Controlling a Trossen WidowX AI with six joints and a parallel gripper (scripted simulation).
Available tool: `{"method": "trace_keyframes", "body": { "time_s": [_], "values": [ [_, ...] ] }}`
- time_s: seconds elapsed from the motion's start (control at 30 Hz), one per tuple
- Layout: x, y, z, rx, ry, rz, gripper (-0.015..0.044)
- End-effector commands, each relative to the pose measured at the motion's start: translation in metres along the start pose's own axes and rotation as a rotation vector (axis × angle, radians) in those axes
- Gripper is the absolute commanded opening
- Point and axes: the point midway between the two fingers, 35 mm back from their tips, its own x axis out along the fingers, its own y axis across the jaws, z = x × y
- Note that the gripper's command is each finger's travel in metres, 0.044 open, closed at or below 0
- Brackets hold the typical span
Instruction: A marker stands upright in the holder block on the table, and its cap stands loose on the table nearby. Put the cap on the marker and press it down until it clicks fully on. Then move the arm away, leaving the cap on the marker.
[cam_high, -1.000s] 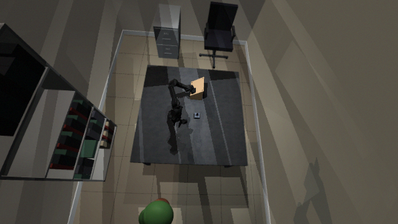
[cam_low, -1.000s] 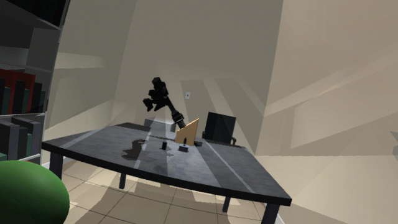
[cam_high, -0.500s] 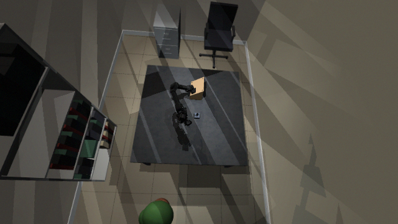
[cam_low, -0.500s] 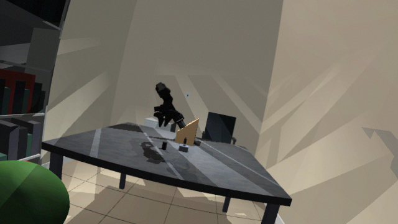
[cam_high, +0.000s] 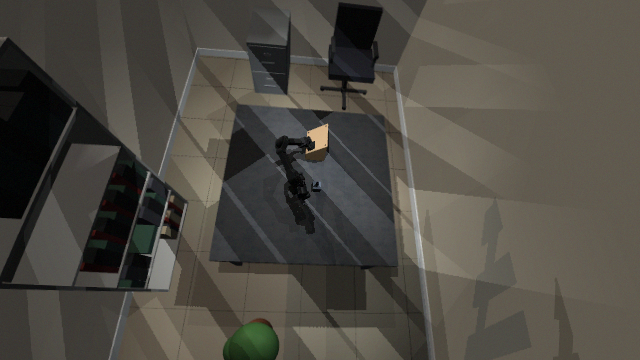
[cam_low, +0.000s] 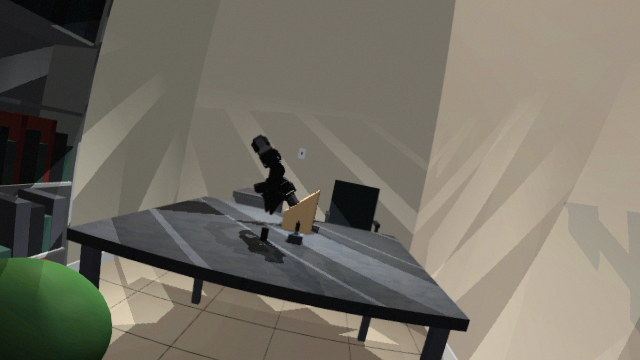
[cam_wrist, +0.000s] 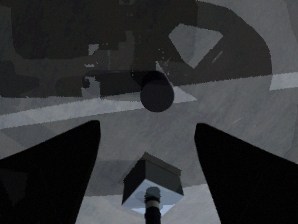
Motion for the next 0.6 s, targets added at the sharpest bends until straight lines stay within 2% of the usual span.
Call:
{"method": "trace_keyframes", "body": {
  "time_s": [0.0, 0.13, 0.57],
  "values": [
    [0.002, -0.004, -0.003, 0.020, 0.003, -0.025, 0.0254],
    [0.034, -0.006, -0.003, 0.020, 0.002, -0.025, 0.0254],
    [0.052, -0.008, -0.003, 0.020, 0.001, -0.026, 0.0254]
  ]
}}
